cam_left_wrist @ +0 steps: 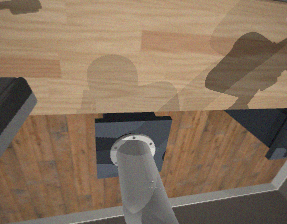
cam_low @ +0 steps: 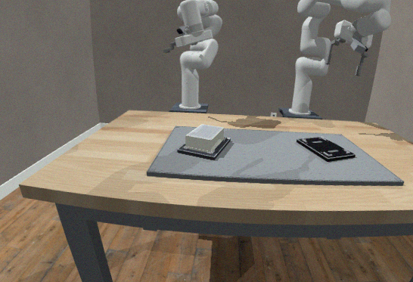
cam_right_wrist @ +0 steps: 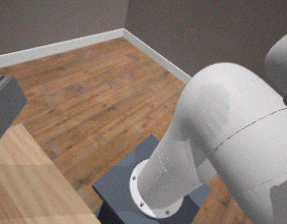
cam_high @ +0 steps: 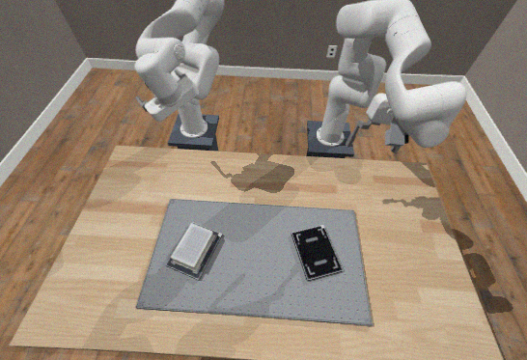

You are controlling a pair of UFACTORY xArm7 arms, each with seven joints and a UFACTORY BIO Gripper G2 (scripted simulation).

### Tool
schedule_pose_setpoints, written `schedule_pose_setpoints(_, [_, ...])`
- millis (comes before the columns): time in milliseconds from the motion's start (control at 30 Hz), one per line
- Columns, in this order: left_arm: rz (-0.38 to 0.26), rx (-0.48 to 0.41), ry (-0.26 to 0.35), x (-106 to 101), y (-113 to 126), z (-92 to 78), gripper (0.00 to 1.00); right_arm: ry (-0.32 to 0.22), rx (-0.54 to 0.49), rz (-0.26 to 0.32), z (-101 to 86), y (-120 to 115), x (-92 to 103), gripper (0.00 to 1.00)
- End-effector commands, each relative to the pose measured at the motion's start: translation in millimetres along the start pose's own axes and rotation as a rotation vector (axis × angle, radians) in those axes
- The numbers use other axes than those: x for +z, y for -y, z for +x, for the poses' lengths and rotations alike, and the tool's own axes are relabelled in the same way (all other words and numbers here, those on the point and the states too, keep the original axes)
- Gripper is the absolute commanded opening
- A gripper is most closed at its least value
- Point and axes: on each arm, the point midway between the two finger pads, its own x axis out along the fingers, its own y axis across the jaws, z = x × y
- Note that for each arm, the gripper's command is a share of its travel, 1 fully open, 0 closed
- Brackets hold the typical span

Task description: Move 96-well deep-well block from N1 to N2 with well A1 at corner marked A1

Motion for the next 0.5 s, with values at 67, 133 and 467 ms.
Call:
schedule_pose_setpoints(67, [-0.141,0.079,0.011,-19,-33,-13.7,1.0,-0.003,0.001,0.002,-0.5,0,0.8,1.0])
schedule_pose_setpoints(133, [-0.162,0.089,0.01,-22,-37,-15.6,1.0,-0.003,0.001,0.002,-0.5,0,0.8,1.0])
schedule_pose_setpoints(467, [-0.356,0.177,-0.012,-60,-73,-33.0,1.0,-0.003,0.001,0.002,-0.5,0,0.8,1.0])
